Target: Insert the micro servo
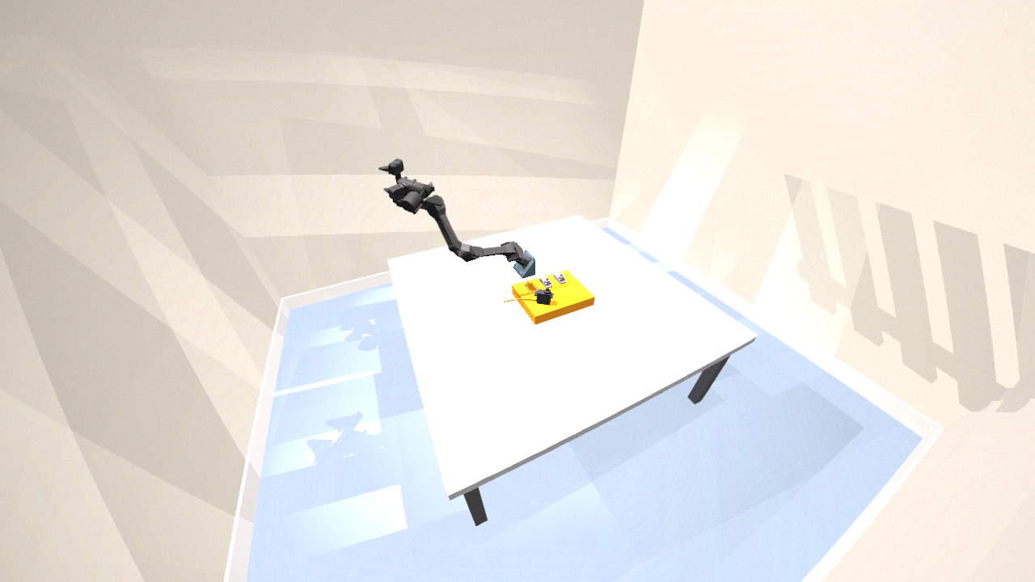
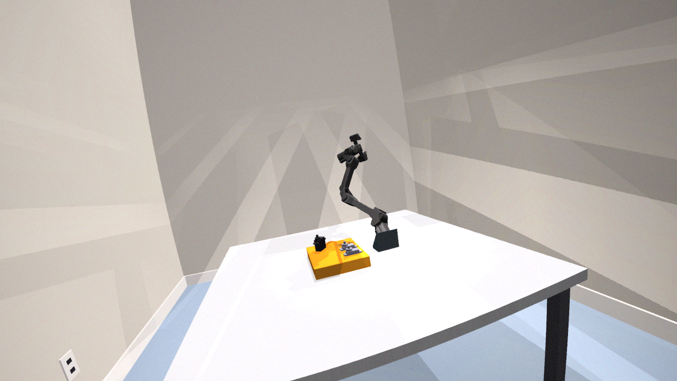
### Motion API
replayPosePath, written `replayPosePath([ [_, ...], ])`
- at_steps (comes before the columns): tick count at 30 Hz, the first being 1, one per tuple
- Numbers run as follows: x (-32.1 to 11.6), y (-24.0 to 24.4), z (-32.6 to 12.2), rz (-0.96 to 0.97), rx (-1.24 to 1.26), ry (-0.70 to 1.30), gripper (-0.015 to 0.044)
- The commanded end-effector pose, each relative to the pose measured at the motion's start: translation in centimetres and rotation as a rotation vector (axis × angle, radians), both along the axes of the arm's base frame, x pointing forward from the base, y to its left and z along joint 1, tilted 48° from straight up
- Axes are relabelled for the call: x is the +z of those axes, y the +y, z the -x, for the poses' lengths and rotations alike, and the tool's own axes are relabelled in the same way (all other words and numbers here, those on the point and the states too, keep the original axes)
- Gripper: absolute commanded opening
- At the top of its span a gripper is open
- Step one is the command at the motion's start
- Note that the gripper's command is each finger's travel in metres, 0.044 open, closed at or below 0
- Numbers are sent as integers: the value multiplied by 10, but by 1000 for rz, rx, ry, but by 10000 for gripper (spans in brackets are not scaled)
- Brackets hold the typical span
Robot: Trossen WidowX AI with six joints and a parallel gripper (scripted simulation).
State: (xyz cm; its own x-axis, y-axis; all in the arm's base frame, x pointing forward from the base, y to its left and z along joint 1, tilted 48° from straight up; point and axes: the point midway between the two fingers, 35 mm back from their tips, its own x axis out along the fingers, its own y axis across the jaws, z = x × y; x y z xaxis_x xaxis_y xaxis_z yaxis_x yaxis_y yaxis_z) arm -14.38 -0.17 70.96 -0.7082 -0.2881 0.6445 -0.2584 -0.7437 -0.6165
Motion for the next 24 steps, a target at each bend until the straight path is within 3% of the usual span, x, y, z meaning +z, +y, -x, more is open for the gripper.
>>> replayPosePath([
  [1, -5, 29, 14, 66, -61, -22, 440],
  [24, -42, 187, 24, 428, -482, -77, 440],
])
